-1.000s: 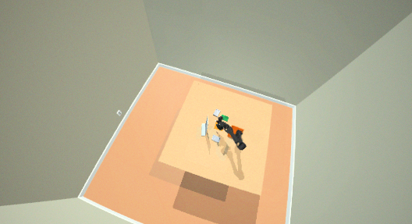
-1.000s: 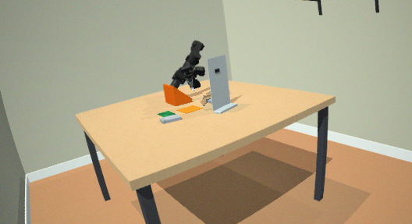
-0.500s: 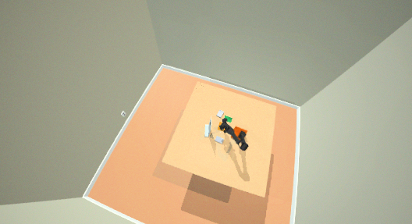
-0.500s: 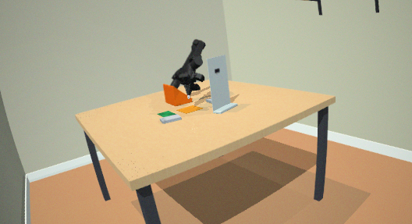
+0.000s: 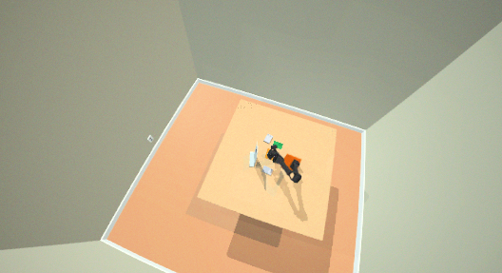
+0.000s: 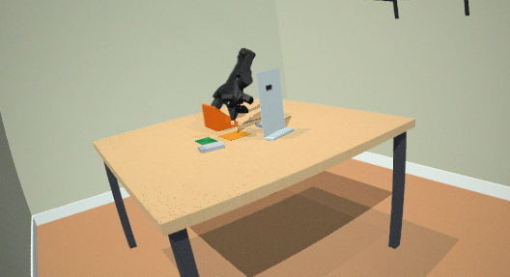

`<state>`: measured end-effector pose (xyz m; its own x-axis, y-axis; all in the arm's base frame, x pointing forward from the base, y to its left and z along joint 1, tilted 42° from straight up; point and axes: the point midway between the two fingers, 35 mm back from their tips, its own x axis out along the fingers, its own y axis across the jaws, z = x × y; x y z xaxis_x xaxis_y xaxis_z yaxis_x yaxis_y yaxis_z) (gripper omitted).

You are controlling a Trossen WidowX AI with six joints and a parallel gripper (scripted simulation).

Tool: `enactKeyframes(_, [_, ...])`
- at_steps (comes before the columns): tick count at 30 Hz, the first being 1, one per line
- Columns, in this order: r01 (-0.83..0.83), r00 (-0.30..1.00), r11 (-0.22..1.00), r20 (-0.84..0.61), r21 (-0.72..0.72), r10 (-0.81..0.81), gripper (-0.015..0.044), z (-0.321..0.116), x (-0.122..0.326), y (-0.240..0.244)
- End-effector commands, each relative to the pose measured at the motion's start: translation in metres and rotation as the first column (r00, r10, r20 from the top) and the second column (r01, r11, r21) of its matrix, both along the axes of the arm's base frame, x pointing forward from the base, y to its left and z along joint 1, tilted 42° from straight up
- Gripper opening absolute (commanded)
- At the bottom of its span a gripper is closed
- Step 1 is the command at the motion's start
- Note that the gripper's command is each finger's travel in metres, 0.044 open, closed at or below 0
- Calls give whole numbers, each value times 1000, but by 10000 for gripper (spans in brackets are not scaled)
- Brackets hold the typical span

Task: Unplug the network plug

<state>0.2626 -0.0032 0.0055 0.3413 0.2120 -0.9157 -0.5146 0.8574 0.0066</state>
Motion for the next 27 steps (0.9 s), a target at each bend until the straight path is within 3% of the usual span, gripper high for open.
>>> enactKeyframes(1, [4, 1000, 1000, -12, -3, -4, 0, -7, -1, 4])
enactKeyframes(27, [3, 1000, 1000, -10, 1, -3, 0, -37, -3, 32])
